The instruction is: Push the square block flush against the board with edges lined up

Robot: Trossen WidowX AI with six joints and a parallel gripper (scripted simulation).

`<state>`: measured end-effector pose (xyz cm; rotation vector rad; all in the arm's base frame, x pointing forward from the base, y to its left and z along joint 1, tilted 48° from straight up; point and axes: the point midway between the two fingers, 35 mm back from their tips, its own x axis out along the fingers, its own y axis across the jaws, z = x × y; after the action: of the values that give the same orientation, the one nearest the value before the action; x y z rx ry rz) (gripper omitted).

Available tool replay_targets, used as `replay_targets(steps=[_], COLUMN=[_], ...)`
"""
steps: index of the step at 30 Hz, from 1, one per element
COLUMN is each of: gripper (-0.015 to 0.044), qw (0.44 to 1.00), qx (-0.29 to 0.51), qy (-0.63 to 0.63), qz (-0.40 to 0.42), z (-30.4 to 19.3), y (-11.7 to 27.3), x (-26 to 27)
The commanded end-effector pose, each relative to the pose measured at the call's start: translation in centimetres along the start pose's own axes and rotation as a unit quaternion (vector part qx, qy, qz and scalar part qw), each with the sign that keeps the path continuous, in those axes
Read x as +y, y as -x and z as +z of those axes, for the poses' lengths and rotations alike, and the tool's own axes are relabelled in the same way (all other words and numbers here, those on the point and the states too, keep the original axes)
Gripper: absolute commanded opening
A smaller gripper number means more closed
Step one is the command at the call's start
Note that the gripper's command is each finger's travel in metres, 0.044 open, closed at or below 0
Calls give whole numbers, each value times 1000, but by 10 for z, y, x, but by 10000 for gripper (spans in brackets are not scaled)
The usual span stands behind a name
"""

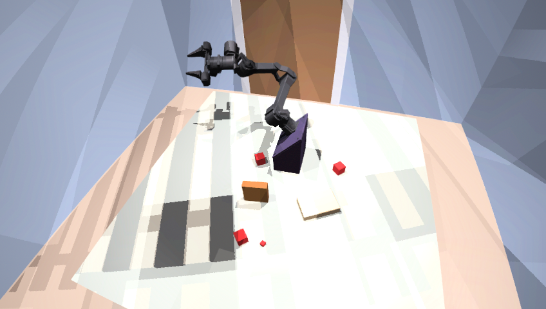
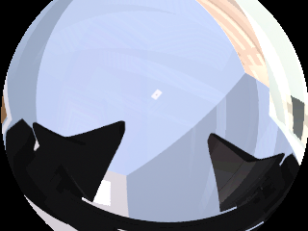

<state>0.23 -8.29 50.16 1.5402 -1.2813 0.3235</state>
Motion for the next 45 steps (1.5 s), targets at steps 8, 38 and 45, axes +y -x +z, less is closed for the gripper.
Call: replay_targets(steps=[8, 38, 45], gripper=[190, 0, 0], qw=[999, 884, 827], qx=[7, 117, 161], qy=[30, 331, 400], qz=[-30, -307, -361], z=[-8, -58, -65], y=[-7, -11, 4], x=[-18, -210, -252])
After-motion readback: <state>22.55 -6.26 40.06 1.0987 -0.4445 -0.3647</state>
